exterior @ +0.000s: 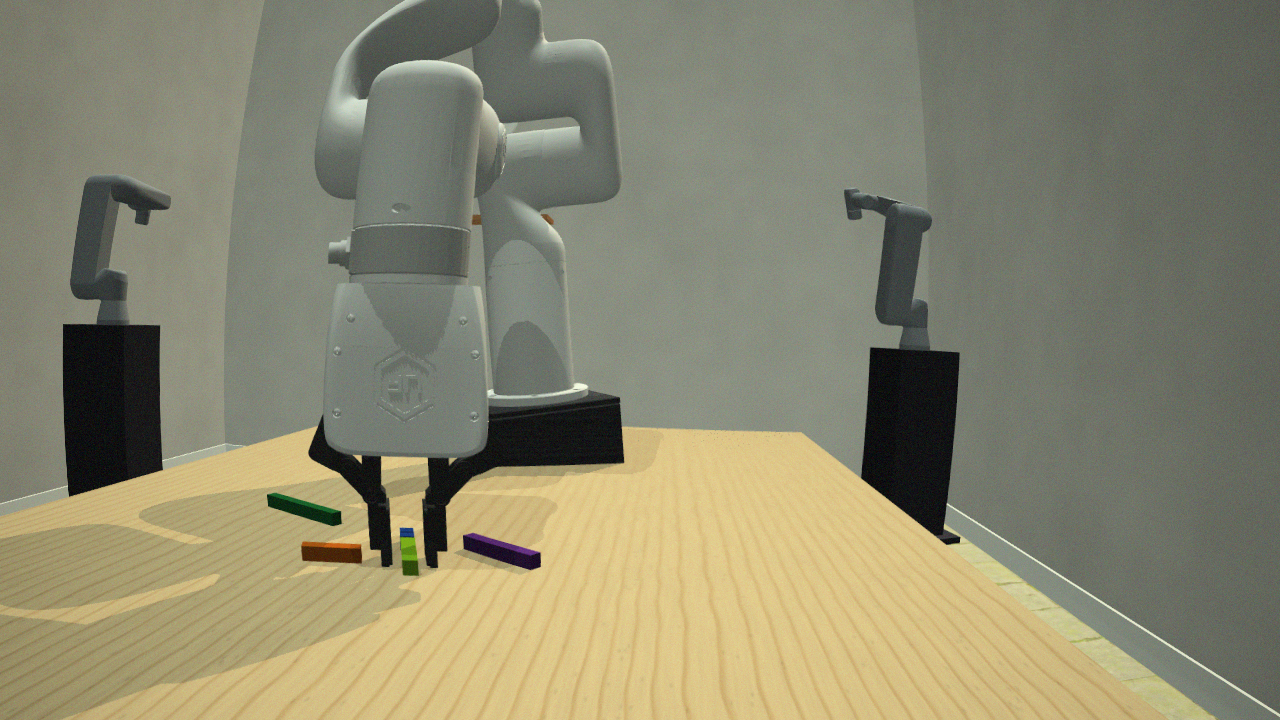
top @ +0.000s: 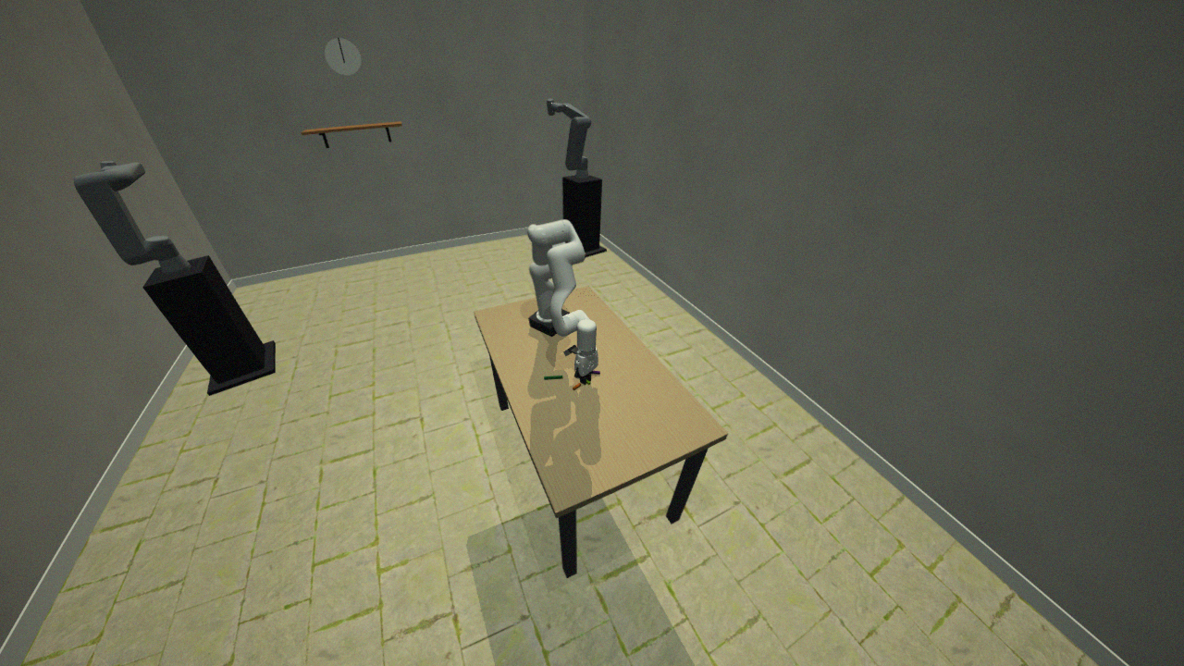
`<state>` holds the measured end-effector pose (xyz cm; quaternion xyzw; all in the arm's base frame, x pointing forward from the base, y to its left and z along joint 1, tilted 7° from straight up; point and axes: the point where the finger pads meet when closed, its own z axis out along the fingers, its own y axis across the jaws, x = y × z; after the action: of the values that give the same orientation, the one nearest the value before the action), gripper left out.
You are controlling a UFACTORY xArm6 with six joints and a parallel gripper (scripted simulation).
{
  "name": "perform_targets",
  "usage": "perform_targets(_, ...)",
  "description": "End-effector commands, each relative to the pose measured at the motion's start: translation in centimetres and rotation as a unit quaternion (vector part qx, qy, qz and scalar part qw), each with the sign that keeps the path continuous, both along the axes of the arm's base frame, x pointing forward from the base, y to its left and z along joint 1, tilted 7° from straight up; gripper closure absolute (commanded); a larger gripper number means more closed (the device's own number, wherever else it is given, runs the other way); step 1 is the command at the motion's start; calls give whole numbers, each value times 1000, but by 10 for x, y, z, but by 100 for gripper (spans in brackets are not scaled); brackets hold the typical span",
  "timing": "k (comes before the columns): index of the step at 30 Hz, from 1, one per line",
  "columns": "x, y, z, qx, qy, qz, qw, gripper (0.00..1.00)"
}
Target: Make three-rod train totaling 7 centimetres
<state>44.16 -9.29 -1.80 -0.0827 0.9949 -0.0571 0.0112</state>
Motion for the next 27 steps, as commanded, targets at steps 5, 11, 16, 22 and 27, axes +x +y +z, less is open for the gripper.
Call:
perform_targets(5, 1, 0, 6, 0, -2, 0, 1000, 76)
perform_targets(11, 1, 3, 28, 0, -2, 0, 1000, 76)
perform_targets(16, 0, 5, 45, 0, -2, 0, 1000, 76)
perform_targets(22, -1, 8, 76, 0, -2, 0, 1000, 76)
perform_targets(27, -2, 10, 89, 0, -2, 0, 1000, 76)
